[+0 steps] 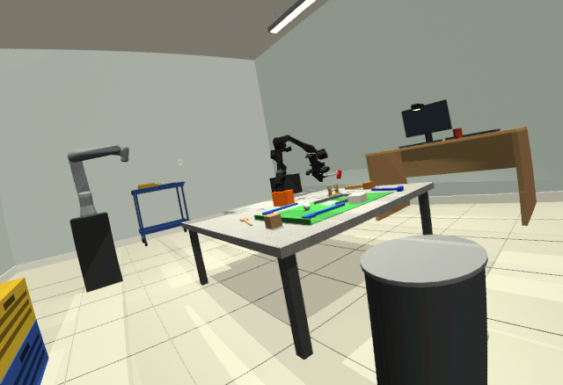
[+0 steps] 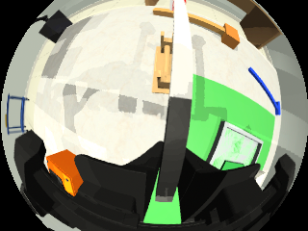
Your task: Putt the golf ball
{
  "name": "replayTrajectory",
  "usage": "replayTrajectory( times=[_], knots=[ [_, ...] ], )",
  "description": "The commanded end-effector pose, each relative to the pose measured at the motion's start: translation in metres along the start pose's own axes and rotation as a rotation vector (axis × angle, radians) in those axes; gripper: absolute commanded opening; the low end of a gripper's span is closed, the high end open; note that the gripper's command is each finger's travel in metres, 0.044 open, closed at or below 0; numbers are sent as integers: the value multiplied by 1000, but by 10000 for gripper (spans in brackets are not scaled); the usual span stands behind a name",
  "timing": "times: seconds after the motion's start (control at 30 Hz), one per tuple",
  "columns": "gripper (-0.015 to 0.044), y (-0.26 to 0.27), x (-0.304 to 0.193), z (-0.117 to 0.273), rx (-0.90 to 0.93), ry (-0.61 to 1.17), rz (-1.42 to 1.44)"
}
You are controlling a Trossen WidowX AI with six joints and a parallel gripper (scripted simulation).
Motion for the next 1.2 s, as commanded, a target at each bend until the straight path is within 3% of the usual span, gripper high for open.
replayTrajectory(
  times=[0.0, 1.17],
  knots=[
    [0, -6, -16, 5, -22, 14, -76],
    [0, -9, -187, 65, -167, 154, -897]
  ],
)
Point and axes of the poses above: the point midway between the two fingers, 35 mm back from their tips, its own z axis back along the fingers, its own y axis across the jaws, x = y × z, the point moved 7 cm from there along z, back along the fingers, and after that the axes turned 6 degrees about z, right-handed, at the moved point
